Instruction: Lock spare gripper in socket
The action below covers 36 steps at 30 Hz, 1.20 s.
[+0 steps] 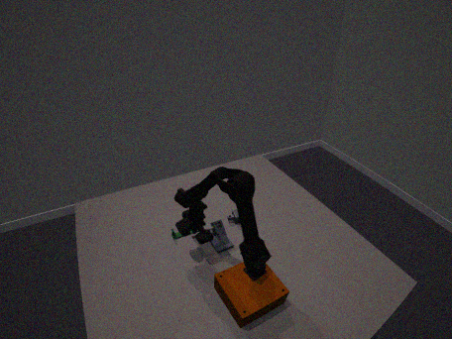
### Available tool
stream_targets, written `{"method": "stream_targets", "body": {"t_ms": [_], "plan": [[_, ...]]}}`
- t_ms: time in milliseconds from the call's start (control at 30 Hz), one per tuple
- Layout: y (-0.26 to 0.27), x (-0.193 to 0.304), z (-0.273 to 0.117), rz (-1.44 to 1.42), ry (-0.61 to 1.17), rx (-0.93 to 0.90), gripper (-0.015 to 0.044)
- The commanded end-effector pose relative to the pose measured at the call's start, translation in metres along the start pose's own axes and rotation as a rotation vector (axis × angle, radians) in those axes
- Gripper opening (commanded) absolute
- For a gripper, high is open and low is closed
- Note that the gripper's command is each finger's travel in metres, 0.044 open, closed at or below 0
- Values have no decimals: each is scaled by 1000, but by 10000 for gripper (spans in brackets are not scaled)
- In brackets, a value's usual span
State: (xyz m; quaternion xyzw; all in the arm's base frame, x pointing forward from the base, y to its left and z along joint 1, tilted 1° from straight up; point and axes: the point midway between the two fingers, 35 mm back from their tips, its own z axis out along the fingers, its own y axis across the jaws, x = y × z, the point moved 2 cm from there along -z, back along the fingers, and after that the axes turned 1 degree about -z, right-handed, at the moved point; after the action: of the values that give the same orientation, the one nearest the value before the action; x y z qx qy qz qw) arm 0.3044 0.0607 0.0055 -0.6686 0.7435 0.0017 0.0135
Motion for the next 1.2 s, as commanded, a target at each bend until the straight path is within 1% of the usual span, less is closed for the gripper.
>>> {"method": "stream_targets", "body": {"t_ms": [0,367,433,733,1167], "plan": [[2,1,2,5,4,-6,300],[2,1,2,5,4,-6,11],[2,1,2,5,4,-6,0],[1,1,2,5,-6,-7,0],[1,-4,-9,5,-174,-12,0]]}}
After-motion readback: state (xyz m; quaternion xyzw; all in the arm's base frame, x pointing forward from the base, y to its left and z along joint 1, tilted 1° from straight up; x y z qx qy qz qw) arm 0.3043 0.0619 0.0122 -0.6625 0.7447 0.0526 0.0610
